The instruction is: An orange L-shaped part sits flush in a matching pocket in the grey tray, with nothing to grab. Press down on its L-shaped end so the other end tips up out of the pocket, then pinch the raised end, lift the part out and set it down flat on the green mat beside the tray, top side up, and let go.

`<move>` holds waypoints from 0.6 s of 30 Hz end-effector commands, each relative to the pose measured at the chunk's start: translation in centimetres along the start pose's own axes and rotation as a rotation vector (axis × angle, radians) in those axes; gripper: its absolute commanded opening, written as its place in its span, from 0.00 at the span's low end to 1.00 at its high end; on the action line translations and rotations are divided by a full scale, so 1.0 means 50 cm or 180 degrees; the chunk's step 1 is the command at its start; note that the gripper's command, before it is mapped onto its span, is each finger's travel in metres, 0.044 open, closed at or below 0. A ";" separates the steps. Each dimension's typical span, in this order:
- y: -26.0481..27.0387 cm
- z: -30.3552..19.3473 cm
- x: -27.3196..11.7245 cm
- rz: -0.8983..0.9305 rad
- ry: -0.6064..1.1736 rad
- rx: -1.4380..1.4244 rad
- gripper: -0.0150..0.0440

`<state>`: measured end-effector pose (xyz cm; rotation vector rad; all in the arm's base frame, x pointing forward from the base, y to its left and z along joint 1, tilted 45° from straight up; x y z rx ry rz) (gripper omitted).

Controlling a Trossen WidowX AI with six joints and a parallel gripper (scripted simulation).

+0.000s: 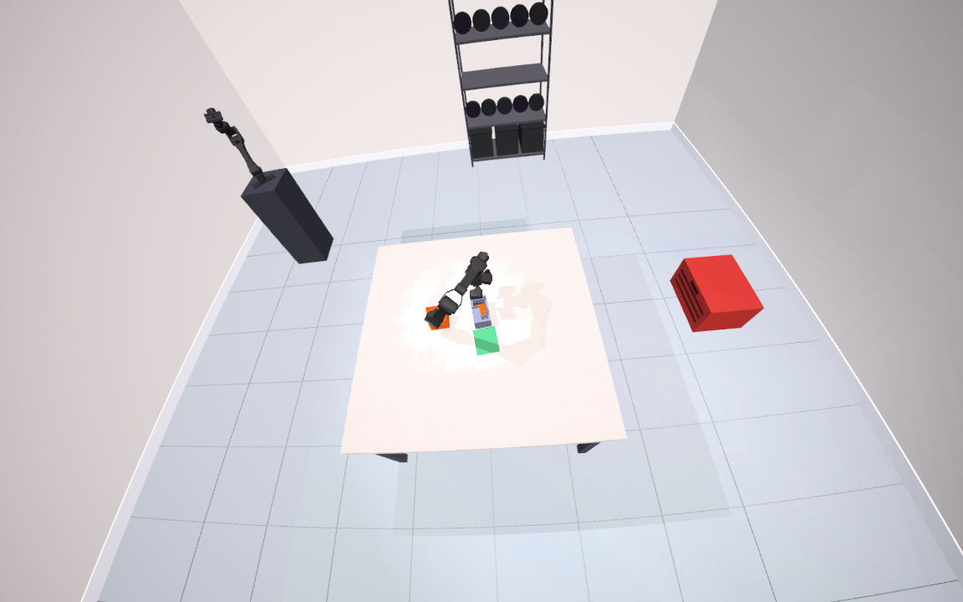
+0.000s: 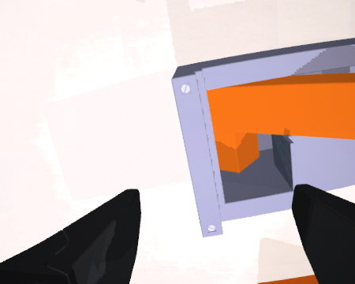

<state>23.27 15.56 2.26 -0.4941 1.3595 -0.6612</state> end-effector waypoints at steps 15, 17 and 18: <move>-0.139 0.052 -0.005 -0.0077 -0.0002 0.4470 0.73; -0.139 0.052 -0.005 -0.0077 -0.0002 0.4470 0.73; -0.139 0.052 -0.005 -0.0077 -0.0002 0.4470 0.73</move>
Point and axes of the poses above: the point midway between the two fingers, 35 mm back from their tips, its own x axis out along the fingers, its own y axis across the jaws, z = x × y, the point moved 2 cm from there along -x, back along the fingers, and after that the axes turned 5 degrees about x, right-handed, at the moved point
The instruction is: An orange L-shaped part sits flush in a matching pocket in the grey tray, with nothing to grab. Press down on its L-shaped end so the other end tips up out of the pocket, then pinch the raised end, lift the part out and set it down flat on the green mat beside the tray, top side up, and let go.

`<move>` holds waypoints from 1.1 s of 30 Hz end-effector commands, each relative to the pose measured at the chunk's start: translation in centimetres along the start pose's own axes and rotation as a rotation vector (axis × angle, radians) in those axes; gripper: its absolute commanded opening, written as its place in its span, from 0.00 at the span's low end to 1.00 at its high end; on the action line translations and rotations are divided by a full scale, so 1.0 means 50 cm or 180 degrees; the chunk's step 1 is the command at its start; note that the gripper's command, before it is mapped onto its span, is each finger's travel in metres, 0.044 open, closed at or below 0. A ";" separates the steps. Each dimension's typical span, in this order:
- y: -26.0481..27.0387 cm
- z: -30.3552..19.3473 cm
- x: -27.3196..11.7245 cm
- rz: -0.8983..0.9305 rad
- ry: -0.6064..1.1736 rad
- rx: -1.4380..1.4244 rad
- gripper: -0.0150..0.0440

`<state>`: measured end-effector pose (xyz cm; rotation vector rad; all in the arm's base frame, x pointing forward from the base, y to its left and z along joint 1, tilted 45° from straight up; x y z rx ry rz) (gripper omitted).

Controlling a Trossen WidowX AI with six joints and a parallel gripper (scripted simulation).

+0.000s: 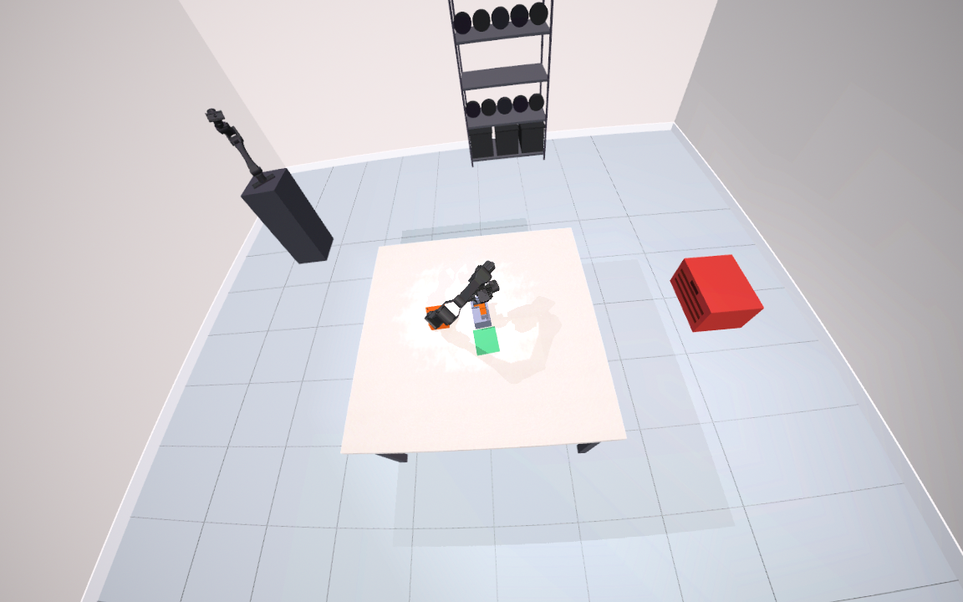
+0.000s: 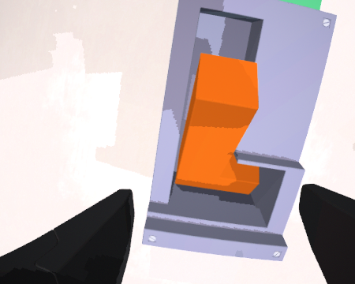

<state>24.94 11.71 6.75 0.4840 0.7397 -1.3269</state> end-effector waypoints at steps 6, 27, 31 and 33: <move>-0.009 0.026 0.005 -0.0032 -0.0041 0.0594 0.73; -0.008 0.027 0.091 -0.0029 -0.0042 0.0596 0.73; -0.008 0.027 0.104 -0.0028 -0.0042 0.0596 0.73; -0.008 0.027 0.110 -0.0028 -0.0042 0.0596 0.73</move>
Point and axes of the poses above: the point midway between the two fingers, 35 mm back from their tips, its own x axis out along the fingers, its own y axis across the jaws, z = x × y, the point moved 2 cm from there along -x, back along the fingers, and after that the axes turned 5 degrees about x, right-handed, at the moved point
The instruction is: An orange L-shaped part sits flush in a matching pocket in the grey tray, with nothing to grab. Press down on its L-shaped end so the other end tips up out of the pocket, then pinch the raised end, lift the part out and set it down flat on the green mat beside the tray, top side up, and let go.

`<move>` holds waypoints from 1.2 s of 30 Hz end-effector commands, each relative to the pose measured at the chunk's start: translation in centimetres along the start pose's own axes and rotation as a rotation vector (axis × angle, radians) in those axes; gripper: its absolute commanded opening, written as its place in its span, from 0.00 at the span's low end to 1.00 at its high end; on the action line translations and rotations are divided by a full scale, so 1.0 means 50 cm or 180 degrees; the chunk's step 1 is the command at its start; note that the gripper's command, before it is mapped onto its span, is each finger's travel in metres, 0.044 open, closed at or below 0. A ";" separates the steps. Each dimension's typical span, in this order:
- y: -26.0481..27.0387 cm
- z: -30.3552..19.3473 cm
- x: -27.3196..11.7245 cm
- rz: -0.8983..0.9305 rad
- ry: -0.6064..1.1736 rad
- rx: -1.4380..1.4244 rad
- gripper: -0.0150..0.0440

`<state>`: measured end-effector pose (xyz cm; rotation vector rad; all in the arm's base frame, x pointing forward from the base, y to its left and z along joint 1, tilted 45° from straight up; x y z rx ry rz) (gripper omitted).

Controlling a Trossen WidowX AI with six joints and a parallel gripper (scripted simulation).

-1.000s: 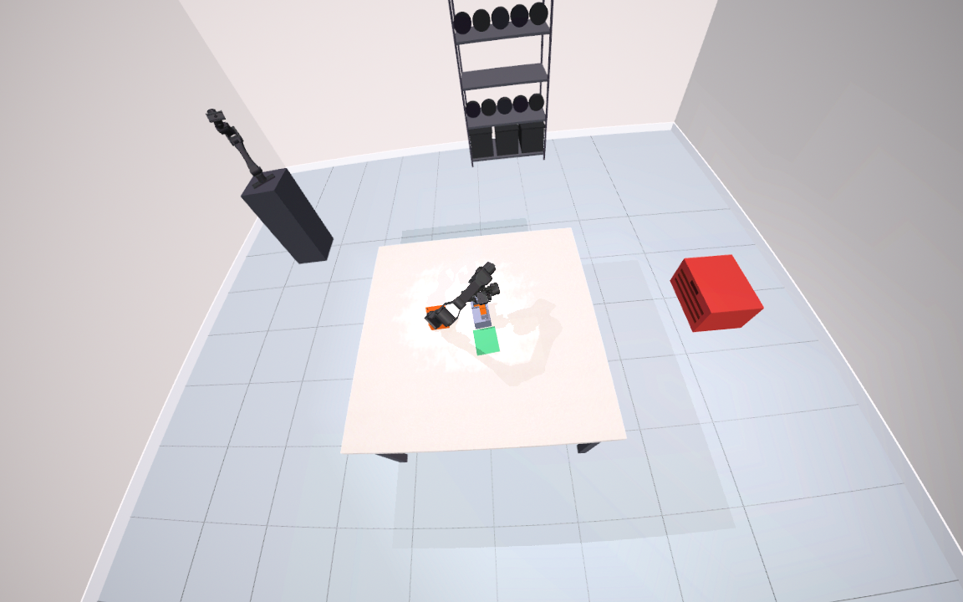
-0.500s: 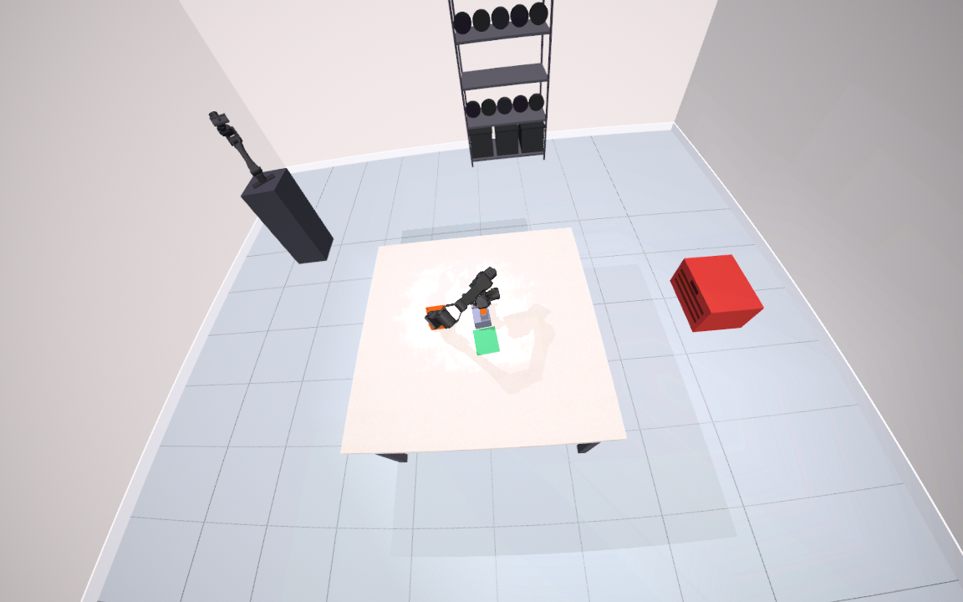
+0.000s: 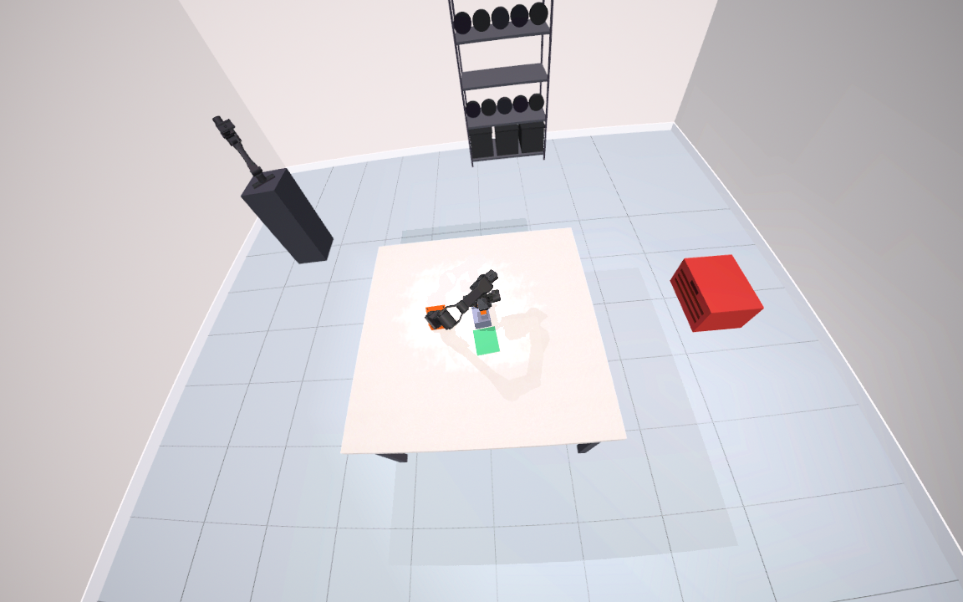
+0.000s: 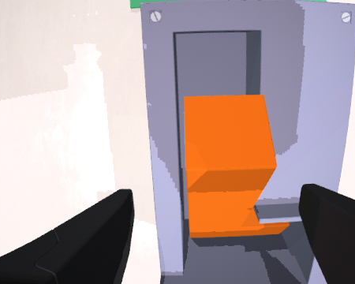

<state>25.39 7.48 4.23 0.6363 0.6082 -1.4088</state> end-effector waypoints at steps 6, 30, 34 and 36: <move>-0.004 0.002 0.035 -0.0020 -0.0029 -0.0029 0.73; -0.002 0.003 0.061 -0.0004 -0.0010 0.0004 0.49; -0.002 0.003 0.061 -0.0004 -0.0010 0.0004 0.45; -0.002 0.003 0.061 -0.0004 -0.0010 0.0004 0.43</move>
Point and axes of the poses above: the point midway between the two fingers, 35 mm back from their tips, its own x axis out along the fingers, its own y axis across the jaws, z = x × y, the point moved 2 cm from there along -x, back along the fingers, and after that the axes turned 5 degrees about x, right-handed, at the moved point
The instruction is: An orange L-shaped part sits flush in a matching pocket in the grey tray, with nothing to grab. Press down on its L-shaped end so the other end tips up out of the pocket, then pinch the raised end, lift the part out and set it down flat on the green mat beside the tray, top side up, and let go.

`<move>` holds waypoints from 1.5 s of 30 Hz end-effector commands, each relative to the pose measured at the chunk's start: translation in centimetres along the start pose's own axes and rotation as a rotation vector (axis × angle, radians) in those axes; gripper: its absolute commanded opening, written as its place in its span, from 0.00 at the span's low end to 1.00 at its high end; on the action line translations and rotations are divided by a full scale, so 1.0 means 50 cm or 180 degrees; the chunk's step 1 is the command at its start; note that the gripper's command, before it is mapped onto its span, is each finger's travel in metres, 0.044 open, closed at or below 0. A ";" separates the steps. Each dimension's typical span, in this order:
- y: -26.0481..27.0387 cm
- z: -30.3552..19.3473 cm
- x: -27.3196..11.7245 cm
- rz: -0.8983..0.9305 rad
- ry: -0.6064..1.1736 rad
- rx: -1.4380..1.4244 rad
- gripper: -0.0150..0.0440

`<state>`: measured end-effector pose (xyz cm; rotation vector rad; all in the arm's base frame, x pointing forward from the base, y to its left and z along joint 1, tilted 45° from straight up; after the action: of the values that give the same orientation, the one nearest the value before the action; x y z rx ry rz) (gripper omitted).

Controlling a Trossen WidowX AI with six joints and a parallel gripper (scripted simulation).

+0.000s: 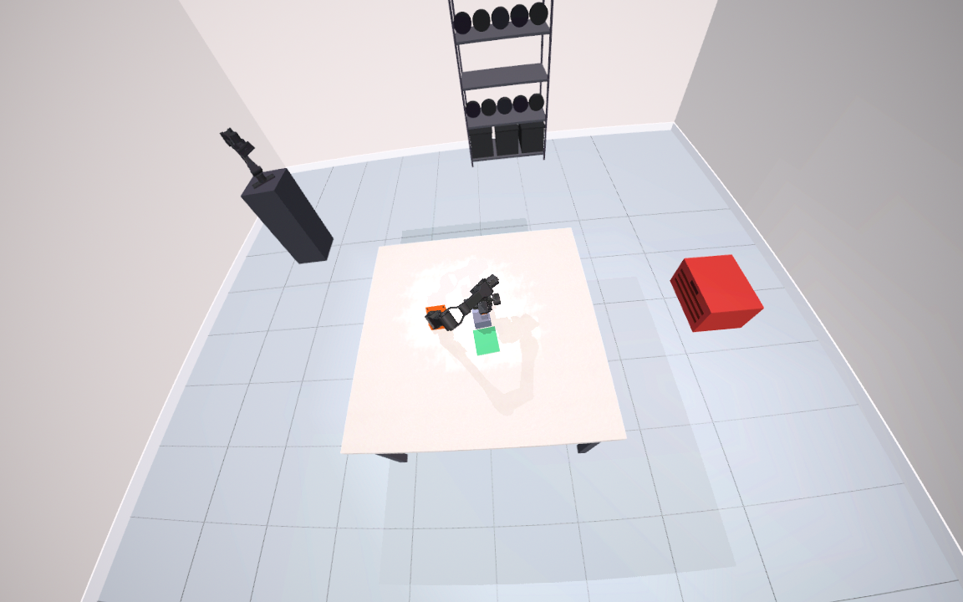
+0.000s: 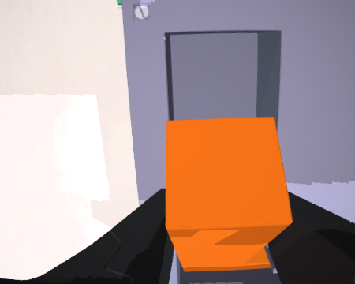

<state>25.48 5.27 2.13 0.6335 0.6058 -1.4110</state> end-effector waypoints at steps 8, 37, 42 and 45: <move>0.000 0.000 -0.001 0.0000 0.0001 0.0003 0.25; -0.003 -0.001 -0.083 -0.0017 -0.0016 -0.0028 0.25; -0.003 -0.001 -0.099 -0.0017 -0.0016 -0.0029 0.25; -0.003 -0.001 -0.109 -0.0018 -0.0016 -0.0030 0.25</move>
<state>24.91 8.57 5.61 0.6068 0.6082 -1.4129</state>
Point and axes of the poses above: the point midway between the two fingers, 35 mm back from their tips, its own x axis out along the fingers, its own y axis across the jaws, z = x × y, the point moved 2 cm from there along -x, back along the fingers, and after that the axes turned 5 degrees about x, right-handed, at the moved point
